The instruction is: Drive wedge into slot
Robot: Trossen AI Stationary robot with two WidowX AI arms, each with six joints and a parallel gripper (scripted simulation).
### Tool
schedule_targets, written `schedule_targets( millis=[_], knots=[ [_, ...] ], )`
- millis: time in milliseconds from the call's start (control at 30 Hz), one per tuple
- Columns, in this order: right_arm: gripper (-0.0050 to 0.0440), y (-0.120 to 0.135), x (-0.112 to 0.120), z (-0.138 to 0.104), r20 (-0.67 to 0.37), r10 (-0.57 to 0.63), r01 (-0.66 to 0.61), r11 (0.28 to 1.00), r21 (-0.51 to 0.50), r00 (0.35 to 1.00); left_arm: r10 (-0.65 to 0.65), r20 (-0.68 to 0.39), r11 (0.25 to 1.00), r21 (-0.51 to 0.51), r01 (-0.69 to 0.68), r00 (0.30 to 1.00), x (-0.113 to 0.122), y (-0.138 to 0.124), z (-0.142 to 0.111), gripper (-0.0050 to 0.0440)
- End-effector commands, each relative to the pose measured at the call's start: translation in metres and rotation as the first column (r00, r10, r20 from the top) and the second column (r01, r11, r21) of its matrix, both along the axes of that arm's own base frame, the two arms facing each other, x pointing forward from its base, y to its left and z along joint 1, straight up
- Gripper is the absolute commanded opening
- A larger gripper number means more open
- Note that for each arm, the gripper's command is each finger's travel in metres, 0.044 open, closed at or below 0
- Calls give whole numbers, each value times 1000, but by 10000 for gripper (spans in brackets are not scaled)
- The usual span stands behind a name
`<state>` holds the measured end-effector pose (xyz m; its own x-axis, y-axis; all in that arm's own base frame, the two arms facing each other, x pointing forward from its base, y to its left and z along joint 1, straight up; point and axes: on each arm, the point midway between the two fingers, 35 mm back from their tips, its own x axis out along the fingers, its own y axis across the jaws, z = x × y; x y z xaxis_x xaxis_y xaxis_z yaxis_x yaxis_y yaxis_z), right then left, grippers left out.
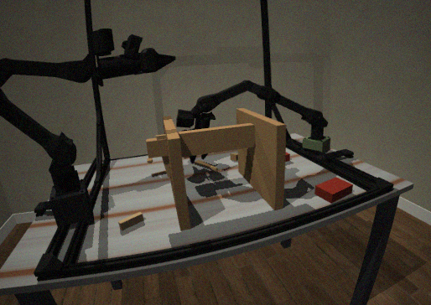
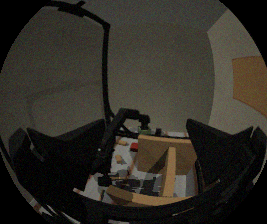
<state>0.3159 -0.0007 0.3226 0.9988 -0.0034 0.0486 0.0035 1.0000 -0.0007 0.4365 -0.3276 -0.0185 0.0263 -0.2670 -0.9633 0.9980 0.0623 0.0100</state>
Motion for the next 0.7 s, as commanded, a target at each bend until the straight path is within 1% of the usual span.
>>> schedule_targets(
  millis=[0, 133, 200, 667],
  knots=[
    [440, 1, 0, 0, 1, 3, -3, 1000, 1, 1000, 2, -11, 1000, 9, -2, 1000, -1, 1, -8, 286],
    [440, 1, 0, 0, 1, 3, -3, 1000, 1, 1000, 2, -11, 1000, 9, -2, 1000, -1, 1, -8, 190],
    [440, 1, 0, 0, 1, 3, -3, 1000, 1, 1000, 2, -11, 1000, 9, -2, 1000, -1, 1, -8, 190],
    [440, 1, 0, 0, 1, 3, -3, 1000, 1, 1000, 2, -11, 1000, 9, -2, 1000, -1, 1, -8, 97]
  ],
)
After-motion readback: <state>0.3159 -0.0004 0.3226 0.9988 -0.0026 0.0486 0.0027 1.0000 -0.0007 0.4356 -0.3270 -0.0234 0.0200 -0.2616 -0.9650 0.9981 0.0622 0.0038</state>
